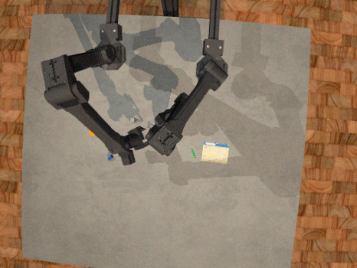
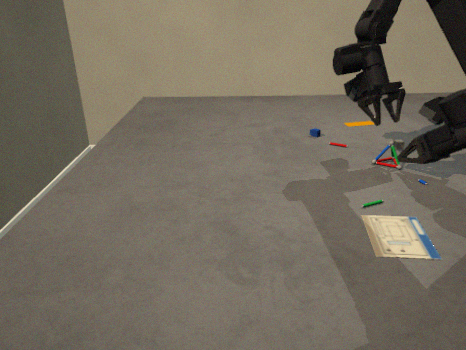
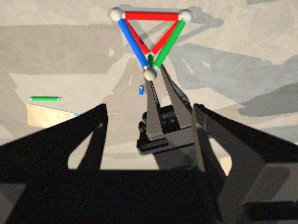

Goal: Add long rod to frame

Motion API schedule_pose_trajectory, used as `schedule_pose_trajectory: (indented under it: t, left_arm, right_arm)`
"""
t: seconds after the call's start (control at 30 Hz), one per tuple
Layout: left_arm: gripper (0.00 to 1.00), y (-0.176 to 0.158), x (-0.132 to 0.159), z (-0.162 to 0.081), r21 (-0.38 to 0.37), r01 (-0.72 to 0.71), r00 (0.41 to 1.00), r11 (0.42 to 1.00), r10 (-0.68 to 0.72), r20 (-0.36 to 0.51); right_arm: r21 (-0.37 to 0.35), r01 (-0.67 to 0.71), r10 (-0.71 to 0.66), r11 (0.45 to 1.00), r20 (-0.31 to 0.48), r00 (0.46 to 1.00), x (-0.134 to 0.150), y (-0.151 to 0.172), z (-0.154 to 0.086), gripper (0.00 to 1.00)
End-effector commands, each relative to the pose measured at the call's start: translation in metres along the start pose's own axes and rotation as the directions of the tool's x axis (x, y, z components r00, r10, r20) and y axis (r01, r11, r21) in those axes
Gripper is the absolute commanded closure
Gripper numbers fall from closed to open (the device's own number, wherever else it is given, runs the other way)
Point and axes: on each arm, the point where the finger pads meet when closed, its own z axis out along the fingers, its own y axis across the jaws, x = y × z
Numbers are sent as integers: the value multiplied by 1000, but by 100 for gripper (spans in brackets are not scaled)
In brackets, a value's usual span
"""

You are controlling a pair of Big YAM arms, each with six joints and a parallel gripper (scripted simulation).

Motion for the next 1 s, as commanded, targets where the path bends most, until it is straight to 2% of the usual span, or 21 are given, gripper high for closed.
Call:
schedule_pose_trajectory:
  t: [0.0,0.23,0.43,0.5,0.6,0.63,0.7,0.73,0.77,0.87,0.97]
  left_arm:
    - [86,2,-12,-11,-3,0,1000,1000,1,23]
    - [86,0,-11,-51,18,6,1000,1000,-6,-24]
    - [86,31,-7,-59,-32,80,994,996,-82,-70]
    - [86,31,-7,-59,-32,80,994,996,-82,-70]
    - [86,57,-11,-66,-72,132,987,989,-138,-87]
    - [86,68,-14,-67,-90,152,983,984,-160,-88]
    - [86,93,-19,-74,-129,197,973,972,-210,-98]
    - [86,105,-18,-79,-147,221,965,964,-238,-112]
    - [86,114,-15,-82,-162,240,957,957,-262,-127]
    - [86,147,-28,-90,-212,277,946,937,-304,-109]
    - [86,170,-39,-95,-244,300,940,922,-329,-88]
  right_arm:
    - [-2,14,-14,1000,-2,1000,2,8,-2,36]
    - [-2,14,-14,1000,-2,1000,2,8,-2,36]
    - [-2,14,-14,1000,-2,1000,2,8,-2,36]
    - [-2,14,-14,1000,-2,1000,2,8,-2,36]
    - [-2,14,-14,1000,-2,1000,2,8,-2,36]
    - [17,31,-30,999,-8,1000,5,5,8,25]
    - [-5,105,-105,994,8,994,8,5,4,2]
    - [6,147,-147,989,17,989,9,-3,8,0]
    - [-12,209,-209,978,41,977,13,2,1,0]
    - [-3,339,-336,941,109,935,15,2,3,0]
    - [16,472,-467,882,177,867,18,2,6,0]
